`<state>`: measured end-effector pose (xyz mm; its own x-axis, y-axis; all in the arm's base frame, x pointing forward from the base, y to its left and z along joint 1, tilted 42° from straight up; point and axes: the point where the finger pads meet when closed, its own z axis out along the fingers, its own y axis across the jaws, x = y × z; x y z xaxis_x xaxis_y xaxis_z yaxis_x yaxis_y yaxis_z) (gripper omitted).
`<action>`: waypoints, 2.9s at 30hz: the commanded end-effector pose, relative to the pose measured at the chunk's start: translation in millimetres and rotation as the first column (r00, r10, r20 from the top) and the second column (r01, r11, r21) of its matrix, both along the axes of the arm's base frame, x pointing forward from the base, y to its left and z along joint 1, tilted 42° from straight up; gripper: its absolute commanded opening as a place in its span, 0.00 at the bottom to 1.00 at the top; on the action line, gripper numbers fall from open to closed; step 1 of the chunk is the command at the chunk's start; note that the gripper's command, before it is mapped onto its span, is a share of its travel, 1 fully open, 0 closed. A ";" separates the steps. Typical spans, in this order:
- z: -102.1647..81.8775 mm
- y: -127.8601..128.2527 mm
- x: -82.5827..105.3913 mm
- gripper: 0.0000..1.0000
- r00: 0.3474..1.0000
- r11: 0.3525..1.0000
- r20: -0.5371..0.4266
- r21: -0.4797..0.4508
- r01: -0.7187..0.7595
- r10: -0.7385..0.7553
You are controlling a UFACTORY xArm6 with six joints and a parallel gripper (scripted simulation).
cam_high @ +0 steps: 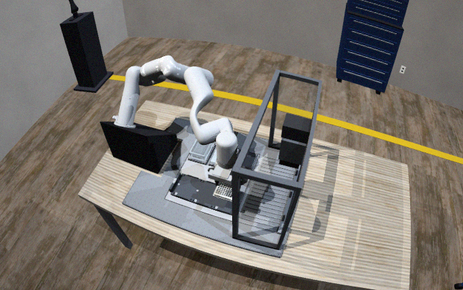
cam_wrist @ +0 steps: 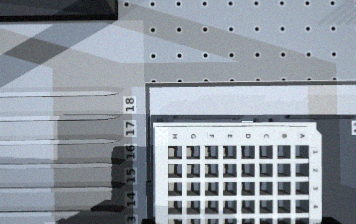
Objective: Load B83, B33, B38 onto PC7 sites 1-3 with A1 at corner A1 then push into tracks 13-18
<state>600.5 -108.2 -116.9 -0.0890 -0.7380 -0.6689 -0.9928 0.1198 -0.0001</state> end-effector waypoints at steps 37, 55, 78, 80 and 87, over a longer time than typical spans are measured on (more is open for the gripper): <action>-41.6 36.6 6.6 0.00 1.000 1.000 0.005 -0.003 0.003 -0.003; -60.2 53.2 8.7 0.00 1.000 1.000 0.005 -0.003 0.003 -0.003; -64.2 56.8 9.2 0.00 1.000 1.000 0.005 -0.003 0.003 -0.003; -65.2 57.7 9.3 0.00 1.000 1.000 0.005 -0.003 0.003 -0.003; -68.7 60.9 9.7 0.00 1.000 1.000 0.005 -0.003 0.003 -0.003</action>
